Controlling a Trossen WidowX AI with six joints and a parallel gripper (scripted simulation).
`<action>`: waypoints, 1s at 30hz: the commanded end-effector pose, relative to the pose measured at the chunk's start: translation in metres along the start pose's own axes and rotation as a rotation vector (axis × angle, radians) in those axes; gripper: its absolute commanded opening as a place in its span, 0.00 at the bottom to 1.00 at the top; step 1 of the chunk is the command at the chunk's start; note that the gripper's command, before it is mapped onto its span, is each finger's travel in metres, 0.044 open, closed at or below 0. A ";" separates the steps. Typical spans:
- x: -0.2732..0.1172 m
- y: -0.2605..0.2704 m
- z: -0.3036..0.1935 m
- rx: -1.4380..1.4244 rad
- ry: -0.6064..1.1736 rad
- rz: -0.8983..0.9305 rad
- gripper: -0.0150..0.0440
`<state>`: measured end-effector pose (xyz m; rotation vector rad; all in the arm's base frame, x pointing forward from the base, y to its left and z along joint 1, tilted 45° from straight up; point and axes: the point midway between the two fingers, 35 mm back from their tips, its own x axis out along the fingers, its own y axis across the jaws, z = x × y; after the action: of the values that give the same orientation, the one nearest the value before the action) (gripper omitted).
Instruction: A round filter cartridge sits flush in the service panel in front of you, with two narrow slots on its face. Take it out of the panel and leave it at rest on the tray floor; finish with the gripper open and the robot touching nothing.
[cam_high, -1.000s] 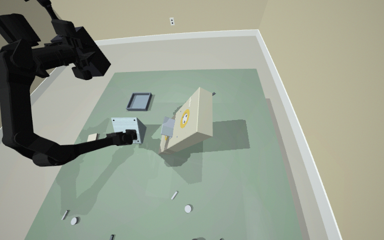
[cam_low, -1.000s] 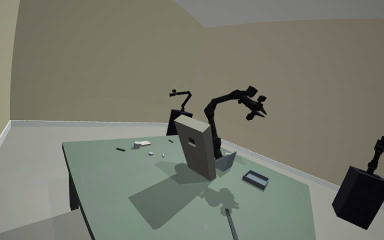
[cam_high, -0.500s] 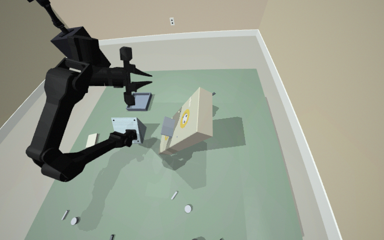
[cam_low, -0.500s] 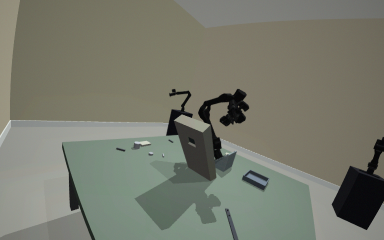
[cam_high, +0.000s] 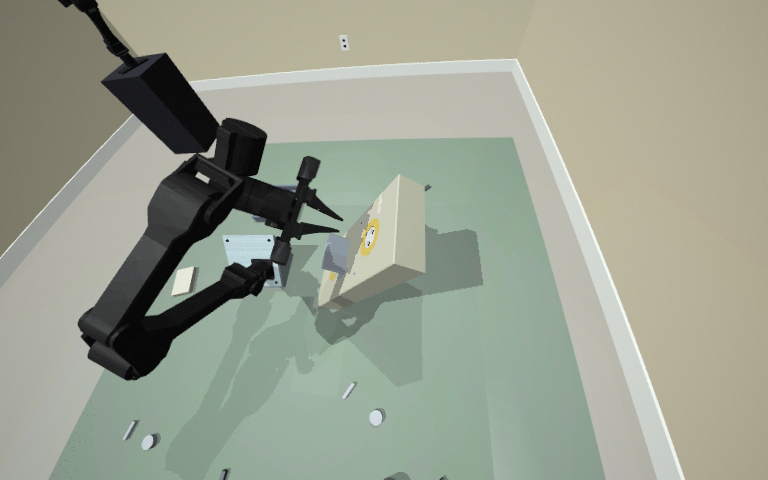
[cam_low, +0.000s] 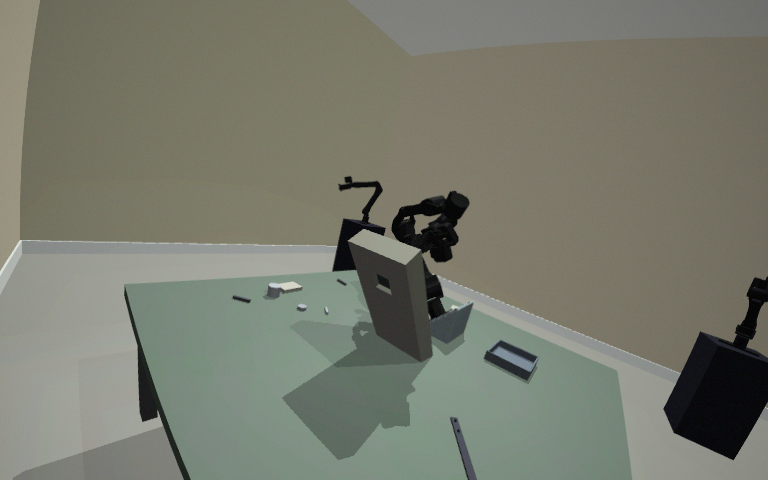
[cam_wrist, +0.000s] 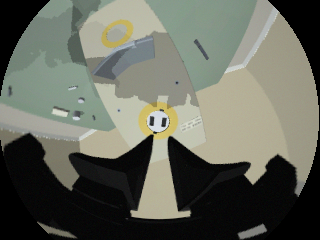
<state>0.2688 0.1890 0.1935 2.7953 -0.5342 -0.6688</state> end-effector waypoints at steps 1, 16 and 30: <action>0.001 0.002 -0.001 -0.007 0.008 0.009 0.41; 0.023 0.001 0.000 -0.005 0.000 0.009 0.41; 0.045 0.001 -0.001 -0.005 0.004 0.008 0.41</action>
<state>0.3030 0.1721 0.1794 2.7885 -0.5474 -0.6576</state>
